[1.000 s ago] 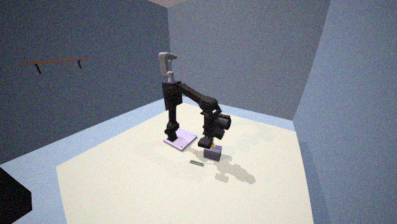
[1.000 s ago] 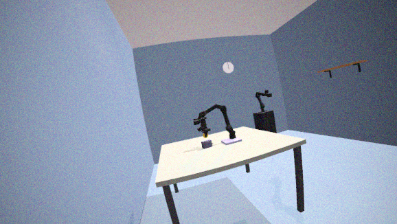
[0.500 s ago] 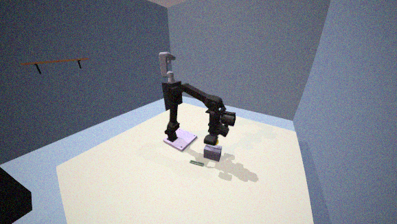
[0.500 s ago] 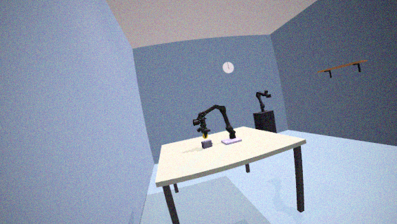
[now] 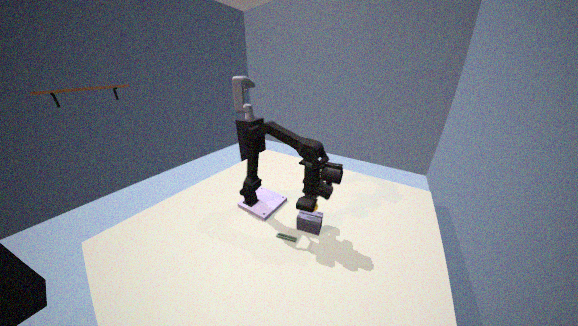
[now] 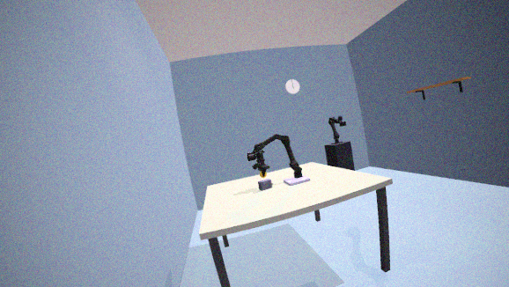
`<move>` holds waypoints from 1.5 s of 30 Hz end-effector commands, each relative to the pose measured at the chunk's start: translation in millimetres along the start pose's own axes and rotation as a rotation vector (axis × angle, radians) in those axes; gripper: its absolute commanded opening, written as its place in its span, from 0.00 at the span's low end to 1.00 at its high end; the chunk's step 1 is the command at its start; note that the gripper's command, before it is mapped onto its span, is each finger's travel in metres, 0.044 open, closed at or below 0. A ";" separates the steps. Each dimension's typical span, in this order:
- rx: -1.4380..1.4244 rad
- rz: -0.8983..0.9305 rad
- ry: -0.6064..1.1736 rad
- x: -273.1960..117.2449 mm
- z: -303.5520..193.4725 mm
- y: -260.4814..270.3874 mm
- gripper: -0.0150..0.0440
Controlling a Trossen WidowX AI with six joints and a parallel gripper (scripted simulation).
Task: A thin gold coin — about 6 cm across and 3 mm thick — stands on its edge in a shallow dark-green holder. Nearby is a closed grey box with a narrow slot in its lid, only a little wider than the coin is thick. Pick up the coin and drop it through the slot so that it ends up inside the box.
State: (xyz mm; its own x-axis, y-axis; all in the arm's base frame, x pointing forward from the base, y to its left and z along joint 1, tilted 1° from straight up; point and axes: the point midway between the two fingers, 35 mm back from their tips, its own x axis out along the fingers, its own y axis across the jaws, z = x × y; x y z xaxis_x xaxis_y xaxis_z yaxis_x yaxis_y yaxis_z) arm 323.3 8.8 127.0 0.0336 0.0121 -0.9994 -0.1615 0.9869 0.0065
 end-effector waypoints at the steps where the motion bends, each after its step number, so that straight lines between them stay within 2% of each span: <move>1: -0.002 0.001 -0.002 0.7 1.2 1.8 0.25; 45: 0.006 0.000 -0.005 13.7 1.9 4.0 0.25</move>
State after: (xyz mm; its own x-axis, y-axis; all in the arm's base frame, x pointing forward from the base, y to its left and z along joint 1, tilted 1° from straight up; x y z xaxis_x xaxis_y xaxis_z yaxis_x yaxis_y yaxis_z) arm 325.0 13.3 115.7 0.0412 0.0127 -0.9991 -0.1610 0.9869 0.0059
